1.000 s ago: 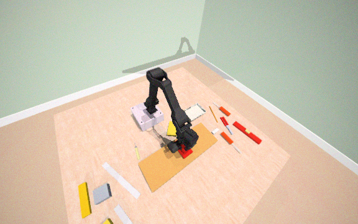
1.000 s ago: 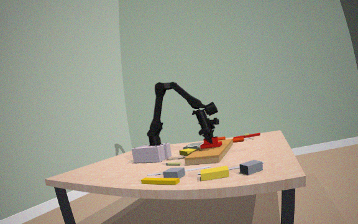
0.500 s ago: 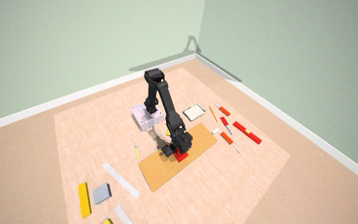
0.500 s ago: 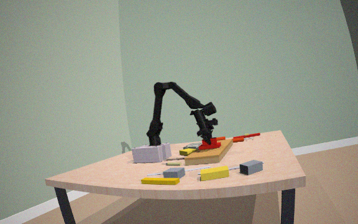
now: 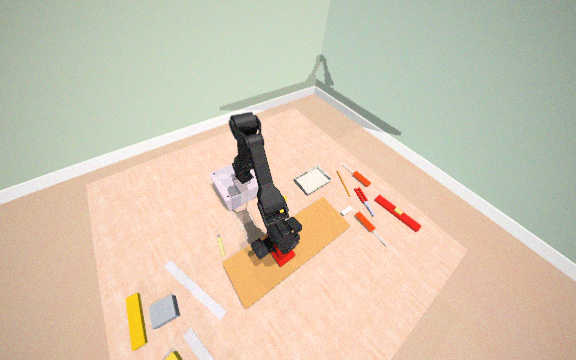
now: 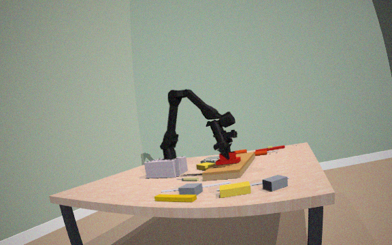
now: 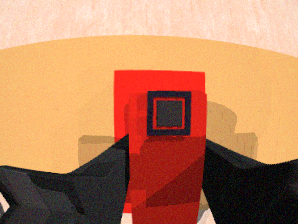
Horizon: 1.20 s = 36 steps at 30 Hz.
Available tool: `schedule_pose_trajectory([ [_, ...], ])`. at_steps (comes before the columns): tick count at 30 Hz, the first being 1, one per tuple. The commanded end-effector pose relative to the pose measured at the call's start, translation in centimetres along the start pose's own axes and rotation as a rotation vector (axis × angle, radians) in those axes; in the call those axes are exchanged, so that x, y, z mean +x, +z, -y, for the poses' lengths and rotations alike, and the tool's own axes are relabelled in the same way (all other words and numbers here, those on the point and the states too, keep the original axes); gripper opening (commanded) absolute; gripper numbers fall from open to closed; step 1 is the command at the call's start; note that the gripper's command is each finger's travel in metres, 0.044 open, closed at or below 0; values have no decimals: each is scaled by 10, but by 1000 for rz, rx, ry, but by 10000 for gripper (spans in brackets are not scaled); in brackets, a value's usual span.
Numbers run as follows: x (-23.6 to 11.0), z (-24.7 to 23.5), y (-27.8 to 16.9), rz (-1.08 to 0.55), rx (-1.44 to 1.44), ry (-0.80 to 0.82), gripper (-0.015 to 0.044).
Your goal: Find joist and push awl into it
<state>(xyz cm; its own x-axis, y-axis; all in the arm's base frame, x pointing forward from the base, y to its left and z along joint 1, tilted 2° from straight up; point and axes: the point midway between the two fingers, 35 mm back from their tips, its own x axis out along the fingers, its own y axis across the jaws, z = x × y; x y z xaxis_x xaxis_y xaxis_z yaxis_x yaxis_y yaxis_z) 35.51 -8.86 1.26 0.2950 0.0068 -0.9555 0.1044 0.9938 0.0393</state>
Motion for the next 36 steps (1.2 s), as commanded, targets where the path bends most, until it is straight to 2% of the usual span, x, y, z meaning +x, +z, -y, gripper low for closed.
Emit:
schedule_pose_trajectory([
  [1,0,13,0,-2,2,-5,0],
  [36,-1,102,-1,-2,0,-13,0],
])
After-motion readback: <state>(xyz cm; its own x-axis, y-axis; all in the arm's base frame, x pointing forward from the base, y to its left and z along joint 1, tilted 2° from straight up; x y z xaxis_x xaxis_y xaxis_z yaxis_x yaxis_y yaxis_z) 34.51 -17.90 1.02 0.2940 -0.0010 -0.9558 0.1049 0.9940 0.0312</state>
